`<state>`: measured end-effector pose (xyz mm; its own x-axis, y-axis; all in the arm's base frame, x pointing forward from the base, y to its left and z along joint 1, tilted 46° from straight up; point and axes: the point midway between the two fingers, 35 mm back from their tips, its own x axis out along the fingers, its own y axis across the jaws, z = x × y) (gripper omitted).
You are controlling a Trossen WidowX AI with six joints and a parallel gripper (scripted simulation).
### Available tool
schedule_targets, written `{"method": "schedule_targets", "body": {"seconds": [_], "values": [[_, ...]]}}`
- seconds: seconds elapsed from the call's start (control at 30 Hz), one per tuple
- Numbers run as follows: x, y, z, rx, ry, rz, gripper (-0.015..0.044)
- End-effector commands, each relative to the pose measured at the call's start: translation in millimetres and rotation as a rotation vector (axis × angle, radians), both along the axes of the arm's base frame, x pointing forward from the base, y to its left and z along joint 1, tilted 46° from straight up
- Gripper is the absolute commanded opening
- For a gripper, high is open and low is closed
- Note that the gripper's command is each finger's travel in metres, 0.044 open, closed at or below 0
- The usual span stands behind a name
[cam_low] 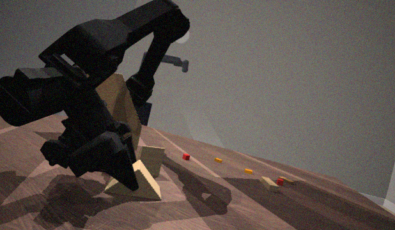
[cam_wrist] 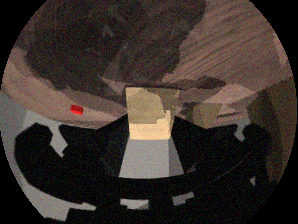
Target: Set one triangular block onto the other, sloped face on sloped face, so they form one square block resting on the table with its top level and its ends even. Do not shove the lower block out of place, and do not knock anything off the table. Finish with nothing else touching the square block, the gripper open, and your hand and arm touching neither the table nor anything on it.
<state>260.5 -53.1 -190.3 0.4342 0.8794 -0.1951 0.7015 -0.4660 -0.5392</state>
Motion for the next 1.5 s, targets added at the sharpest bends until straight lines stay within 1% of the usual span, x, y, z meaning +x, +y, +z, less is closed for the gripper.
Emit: {"method": "schedule_targets", "body": {"seconds": [0.0, 0.6, 0.8, 1.47], "values": [[2.9, -9.4, 7.0, -0.008, -0.006, 0.0, 0.0], [8.6, -67.0, 66.9, -0.01, -0.005, 0.0, 0.0], [8.9, -67.4, 67.1, -0.011, -0.007, -0.003, 0.0], [11.5, -57.8, 72.3, -0.349, -0.455, 0.362, 0.0]]}}
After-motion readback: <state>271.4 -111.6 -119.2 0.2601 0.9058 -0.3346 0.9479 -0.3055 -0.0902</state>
